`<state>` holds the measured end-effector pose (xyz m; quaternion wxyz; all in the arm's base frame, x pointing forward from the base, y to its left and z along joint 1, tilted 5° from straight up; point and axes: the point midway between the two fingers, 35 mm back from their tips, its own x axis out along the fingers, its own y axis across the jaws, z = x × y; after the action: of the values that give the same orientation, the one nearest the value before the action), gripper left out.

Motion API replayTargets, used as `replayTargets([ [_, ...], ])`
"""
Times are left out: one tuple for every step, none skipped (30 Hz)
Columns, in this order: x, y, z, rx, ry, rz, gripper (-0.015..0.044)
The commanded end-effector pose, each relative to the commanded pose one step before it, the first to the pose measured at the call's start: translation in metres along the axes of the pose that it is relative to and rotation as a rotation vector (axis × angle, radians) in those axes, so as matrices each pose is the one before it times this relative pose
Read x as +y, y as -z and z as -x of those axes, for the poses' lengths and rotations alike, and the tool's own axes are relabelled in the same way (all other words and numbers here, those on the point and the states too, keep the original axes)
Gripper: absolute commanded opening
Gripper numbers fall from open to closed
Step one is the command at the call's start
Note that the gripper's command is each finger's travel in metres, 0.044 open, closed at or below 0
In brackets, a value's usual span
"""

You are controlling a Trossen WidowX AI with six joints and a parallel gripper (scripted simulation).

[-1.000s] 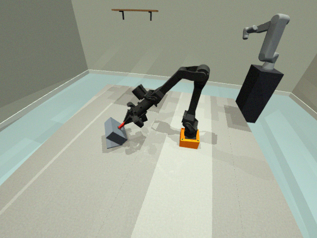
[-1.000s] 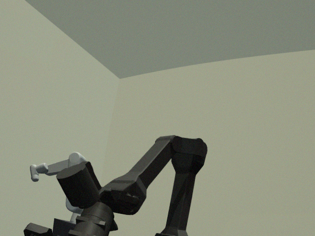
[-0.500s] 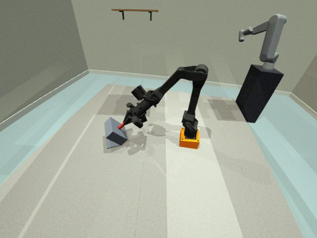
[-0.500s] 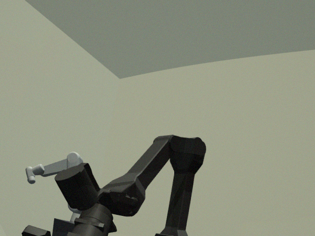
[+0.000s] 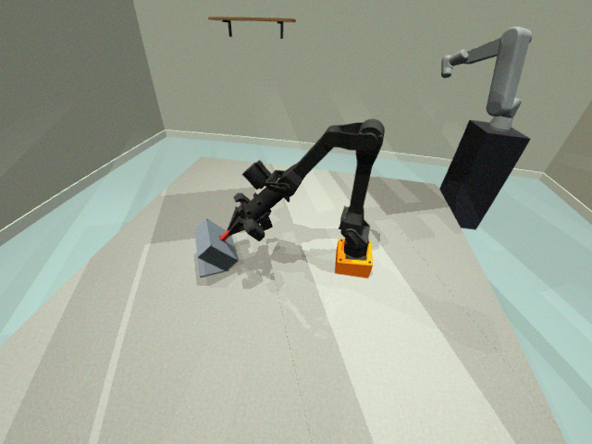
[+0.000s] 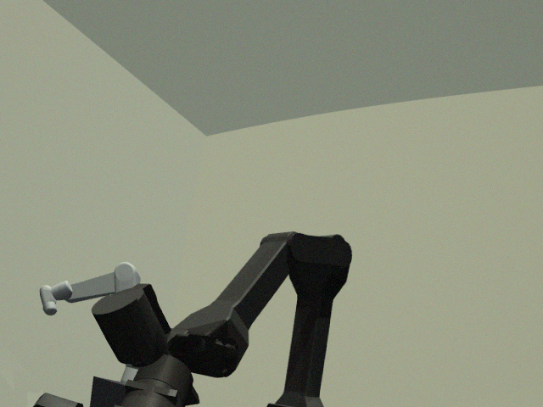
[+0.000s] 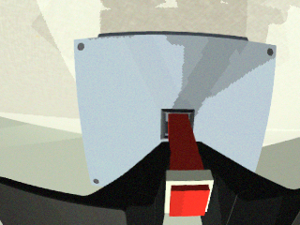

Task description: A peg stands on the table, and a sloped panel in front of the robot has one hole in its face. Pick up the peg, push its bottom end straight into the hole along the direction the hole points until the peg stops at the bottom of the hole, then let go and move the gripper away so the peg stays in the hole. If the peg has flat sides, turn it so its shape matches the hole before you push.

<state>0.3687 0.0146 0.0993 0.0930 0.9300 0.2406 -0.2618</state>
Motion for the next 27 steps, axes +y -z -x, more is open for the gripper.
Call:
replayTargets([
  [0.00157, 0.00022, -0.00342, -0.00219, -0.00475, -0.0039, 0.0000],
  [0.00000, 0.00001, -0.00060, 0.00004, 0.00000, 0.0000, 0.0000],
  [0.00000, 0.00001, -0.00068, 0.00005, 0.00000, 0.0000, 0.0000],
  [0.00000, 0.00000, -0.00062, 0.00004, 0.00000, 0.0000, 0.0000],
  [0.00000, 0.00000, -0.00069, 0.00005, 0.00000, 0.0000, 0.0000],
  [0.00000, 0.00000, -0.00061, 0.00004, 0.00000, 0.0000, 0.0000],
  [0.00000, 0.00000, -0.00068, 0.00005, 0.00000, 0.0000, 0.0000],
  [0.00000, 0.00000, -0.00061, 0.00004, 0.00000, 0.0000, 0.0000],
  [0.00000, 0.00000, -0.00069, 0.00005, 0.00000, 0.0000, 0.0000],
  [0.00000, 0.00000, -0.00061, 0.00004, 0.00000, 0.0000, 0.0000],
  [0.00000, 0.00000, -0.00068, 0.00005, 0.00000, 0.0000, 0.0000],
  [0.00000, 0.00000, -0.00061, 0.00004, 0.00000, 0.0000, 0.0000],
  [0.00003, 0.00004, -0.00063, 0.00005, 0.00000, 0.0000, 0.0000],
  [0.00003, 0.00003, -0.00053, 0.00004, 0.00000, 0.0000, 0.0000],
  [0.00003, 0.00004, -0.00049, 0.00004, 0.00000, 0.0000, 0.0000],
  [0.00003, 0.00003, -0.00044, 0.00003, 0.00000, 0.0000, 0.0000],
  [0.00005, 0.00007, -0.00059, 0.00004, 0.00000, 0.0000, 0.0000],
  [0.00002, 0.00003, -0.00026, 0.00002, 0.00000, 0.0000, 0.0000],
  [0.00005, 0.00006, -0.00042, 0.00003, 0.00000, 0.0000, 0.0000],
  [0.00002, 0.00003, -0.00022, 0.00002, 0.00000, 0.0000, 0.0000],
  [0.00004, 0.00006, -0.00031, 0.00002, 0.00000, 0.0000, 0.0000],
  [0.00002, 0.00003, -0.00016, 0.00001, 0.00000, 0.0000, 0.0000],
  [0.00004, 0.00004, -0.00021, 0.00002, 0.00000, 0.0000, 0.0000],
  [0.00002, 0.00002, -0.00012, 0.00001, 0.00000, 0.0000, 0.0000],
  [0.00002, 0.00004, -0.00013, 0.00001, 0.00000, 0.0000, 0.0000],
  [-0.00169, -0.00056, 0.00139, 0.00126, 0.00550, 0.0034, 0.0000],
  [0.00000, 0.00000, 0.00000, 0.00000, 0.00000, 0.0000, 0.0000],
])
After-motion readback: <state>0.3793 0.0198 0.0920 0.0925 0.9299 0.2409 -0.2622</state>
